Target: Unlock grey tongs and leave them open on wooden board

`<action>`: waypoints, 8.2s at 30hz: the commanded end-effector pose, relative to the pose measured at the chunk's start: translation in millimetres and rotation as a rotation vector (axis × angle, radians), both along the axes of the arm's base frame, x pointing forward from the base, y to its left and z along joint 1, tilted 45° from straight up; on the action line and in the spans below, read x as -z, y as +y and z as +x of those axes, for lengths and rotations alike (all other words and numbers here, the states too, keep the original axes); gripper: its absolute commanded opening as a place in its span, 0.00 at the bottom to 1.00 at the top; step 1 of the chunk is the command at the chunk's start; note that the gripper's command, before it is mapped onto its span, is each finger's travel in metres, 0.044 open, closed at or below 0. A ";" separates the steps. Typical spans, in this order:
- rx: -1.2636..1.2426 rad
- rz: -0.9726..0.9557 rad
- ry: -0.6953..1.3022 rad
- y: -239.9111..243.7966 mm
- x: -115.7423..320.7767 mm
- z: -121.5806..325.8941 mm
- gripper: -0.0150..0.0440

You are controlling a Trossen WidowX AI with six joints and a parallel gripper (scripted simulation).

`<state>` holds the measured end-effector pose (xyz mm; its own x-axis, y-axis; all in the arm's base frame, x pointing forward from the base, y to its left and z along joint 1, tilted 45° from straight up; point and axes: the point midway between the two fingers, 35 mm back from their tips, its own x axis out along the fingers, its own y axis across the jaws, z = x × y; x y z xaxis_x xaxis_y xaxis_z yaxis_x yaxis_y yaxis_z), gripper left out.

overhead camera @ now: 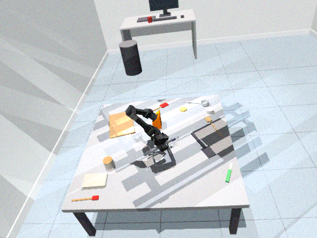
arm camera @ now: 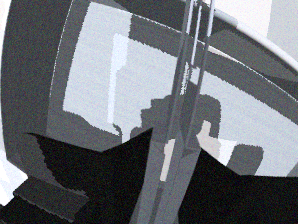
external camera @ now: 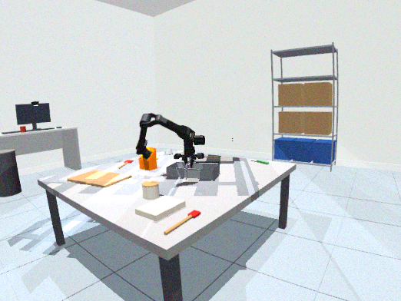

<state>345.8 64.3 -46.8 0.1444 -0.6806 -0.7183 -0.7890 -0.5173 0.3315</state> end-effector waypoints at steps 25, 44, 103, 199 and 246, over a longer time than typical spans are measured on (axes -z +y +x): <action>-0.004 0.000 0.009 88.0 -90.7 -18.2 0.00; -0.208 -0.019 0.206 12.0 -166.7 -5.4 0.00; -0.173 0.037 0.309 -196.3 -307.2 -122.6 0.00; 2.843 0.509 -2.298 -280.7 -347.5 -353.3 0.00; 2.809 0.290 -3.270 -270.7 -355.7 -391.4 0.00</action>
